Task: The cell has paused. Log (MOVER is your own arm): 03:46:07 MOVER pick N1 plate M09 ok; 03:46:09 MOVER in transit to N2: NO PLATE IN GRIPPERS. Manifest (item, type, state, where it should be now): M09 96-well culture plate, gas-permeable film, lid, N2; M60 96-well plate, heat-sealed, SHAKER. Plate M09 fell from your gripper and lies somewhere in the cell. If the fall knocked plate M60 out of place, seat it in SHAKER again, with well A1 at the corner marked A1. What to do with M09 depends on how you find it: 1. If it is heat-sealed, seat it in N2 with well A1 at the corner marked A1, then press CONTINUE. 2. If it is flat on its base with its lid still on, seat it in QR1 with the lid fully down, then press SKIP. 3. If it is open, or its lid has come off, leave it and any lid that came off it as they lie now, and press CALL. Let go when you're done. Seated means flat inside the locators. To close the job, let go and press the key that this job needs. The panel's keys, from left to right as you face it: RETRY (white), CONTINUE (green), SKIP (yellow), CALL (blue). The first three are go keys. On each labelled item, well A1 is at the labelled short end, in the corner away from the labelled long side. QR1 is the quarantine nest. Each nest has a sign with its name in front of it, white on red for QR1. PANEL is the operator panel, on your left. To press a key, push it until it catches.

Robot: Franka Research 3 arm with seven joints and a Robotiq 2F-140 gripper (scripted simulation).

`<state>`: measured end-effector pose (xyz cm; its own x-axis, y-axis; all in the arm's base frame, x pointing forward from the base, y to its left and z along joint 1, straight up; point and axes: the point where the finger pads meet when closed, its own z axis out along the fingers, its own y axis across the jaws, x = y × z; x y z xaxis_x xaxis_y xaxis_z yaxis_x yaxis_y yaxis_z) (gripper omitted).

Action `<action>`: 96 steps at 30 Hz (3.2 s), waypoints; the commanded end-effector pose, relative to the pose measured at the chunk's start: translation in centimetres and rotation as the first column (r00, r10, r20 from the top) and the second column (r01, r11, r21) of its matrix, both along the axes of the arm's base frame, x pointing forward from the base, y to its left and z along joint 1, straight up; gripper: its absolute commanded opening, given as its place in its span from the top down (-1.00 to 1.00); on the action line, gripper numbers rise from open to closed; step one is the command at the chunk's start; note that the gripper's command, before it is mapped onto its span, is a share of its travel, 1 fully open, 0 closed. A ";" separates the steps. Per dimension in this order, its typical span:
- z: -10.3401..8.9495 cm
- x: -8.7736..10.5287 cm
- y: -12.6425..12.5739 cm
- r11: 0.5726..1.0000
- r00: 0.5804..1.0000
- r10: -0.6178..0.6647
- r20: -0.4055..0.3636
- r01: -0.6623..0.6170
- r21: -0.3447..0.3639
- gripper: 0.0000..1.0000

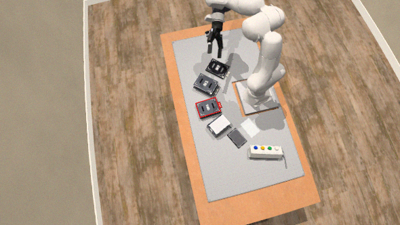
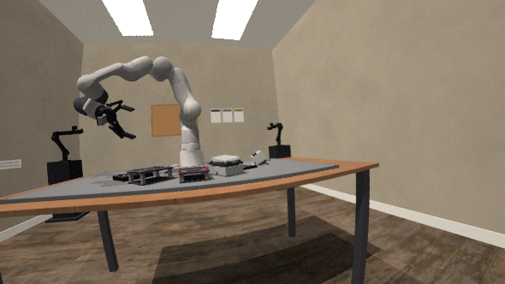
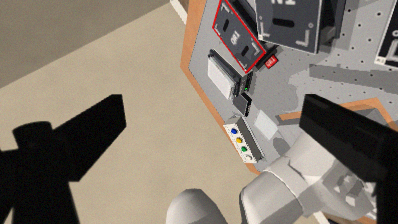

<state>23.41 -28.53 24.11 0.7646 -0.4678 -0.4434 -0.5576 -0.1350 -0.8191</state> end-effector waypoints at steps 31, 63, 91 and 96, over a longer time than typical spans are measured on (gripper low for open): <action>-10.6 0.0 0.1 1.000 1.000 0.000 0.000 0.000 0.000 -1.00; -8.5 0.0 0.1 1.000 1.000 0.000 0.000 0.000 0.000 -1.00; -1.8 0.0 0.1 1.000 1.000 0.000 0.000 0.000 0.000 -1.00; -1.0 0.0 0.1 1.000 1.000 0.000 0.000 0.000 0.000 -1.00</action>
<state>23.44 -28.65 22.43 0.7725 -0.4704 -0.4266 -0.5471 -0.1521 -0.8231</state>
